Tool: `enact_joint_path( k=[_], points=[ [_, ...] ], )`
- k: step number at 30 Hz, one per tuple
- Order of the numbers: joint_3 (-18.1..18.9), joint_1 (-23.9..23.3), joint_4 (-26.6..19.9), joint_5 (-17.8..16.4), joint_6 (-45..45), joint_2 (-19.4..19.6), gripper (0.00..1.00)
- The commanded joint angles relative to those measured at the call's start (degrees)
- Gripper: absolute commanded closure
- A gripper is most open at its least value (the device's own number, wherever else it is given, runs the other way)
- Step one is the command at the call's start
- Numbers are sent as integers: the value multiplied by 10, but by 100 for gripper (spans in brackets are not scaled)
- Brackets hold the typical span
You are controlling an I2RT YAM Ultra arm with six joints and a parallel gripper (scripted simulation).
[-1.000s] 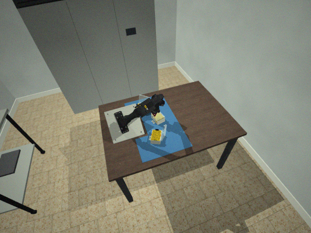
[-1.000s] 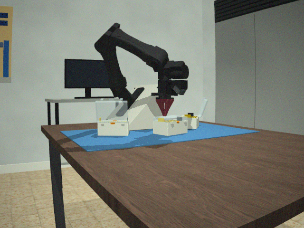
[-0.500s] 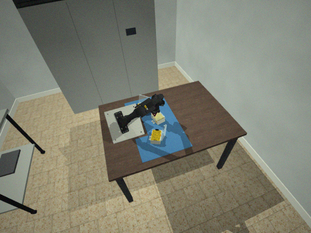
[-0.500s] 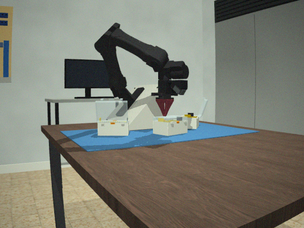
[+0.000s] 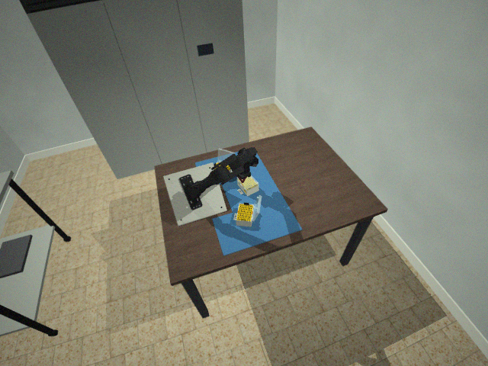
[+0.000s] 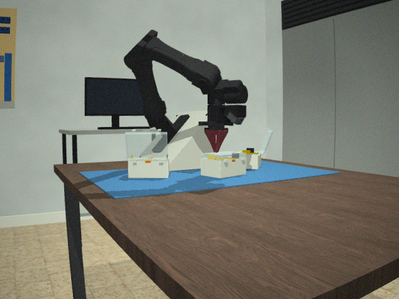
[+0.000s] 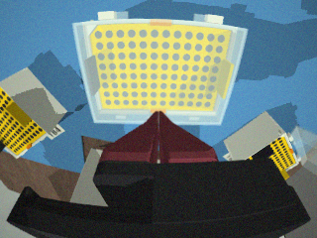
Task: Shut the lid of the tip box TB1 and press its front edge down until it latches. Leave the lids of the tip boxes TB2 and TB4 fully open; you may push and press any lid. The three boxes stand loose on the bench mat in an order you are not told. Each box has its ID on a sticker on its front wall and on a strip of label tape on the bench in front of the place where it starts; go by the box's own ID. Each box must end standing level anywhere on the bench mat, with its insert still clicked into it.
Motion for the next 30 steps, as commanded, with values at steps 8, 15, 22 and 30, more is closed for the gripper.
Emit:
enact_joint_path(
  k=[8,15,22,30],
  points=[
    [-5,-11,28,1,-2,5,100],
    [-5,-11,28,1,-2,5,100],
    [-5,-11,28,1,-2,5,100],
    [9,4,-5,-3,16,-2,100]
  ],
)
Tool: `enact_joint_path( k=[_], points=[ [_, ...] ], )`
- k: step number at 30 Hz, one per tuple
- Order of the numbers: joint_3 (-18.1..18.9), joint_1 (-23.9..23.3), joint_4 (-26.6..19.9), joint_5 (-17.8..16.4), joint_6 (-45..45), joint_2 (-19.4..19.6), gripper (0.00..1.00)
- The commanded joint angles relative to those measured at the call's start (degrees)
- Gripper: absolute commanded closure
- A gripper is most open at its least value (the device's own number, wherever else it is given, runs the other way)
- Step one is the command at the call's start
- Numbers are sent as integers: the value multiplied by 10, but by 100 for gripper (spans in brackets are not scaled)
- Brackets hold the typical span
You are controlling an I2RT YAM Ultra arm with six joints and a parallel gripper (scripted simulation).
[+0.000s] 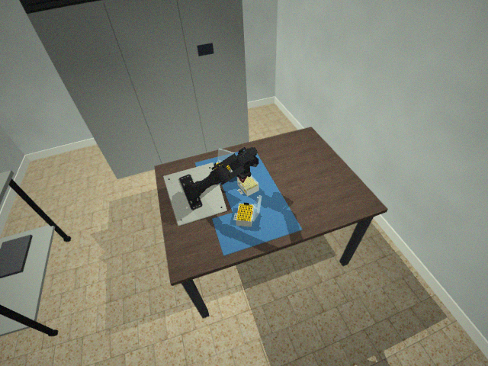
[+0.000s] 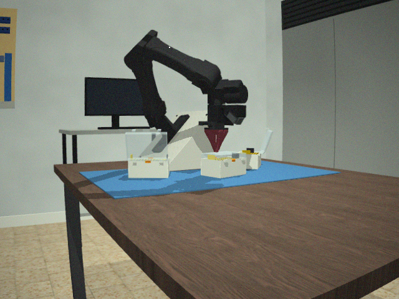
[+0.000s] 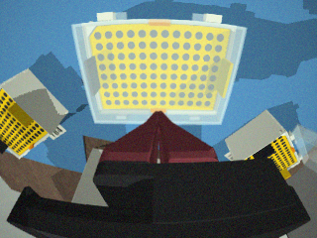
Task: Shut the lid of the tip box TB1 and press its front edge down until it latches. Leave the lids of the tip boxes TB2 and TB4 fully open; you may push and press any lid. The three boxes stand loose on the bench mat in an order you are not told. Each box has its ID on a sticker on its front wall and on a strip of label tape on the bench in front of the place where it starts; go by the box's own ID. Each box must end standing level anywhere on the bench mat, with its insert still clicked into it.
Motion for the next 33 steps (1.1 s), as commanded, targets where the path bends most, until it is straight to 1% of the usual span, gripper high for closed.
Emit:
enact_joint_path(
  k=[1,6,8,23,25,33],
  points=[
    [5,6,-2,0,9,-4,100],
    [15,15,-23,-3,21,-8,100],
    [15,15,-23,-3,21,-8,100],
    [51,44,-92,-12,58,-15,100],
    [51,44,-92,-12,58,-15,100],
    [71,59,-127,-17,76,-18,100]
  ],
)
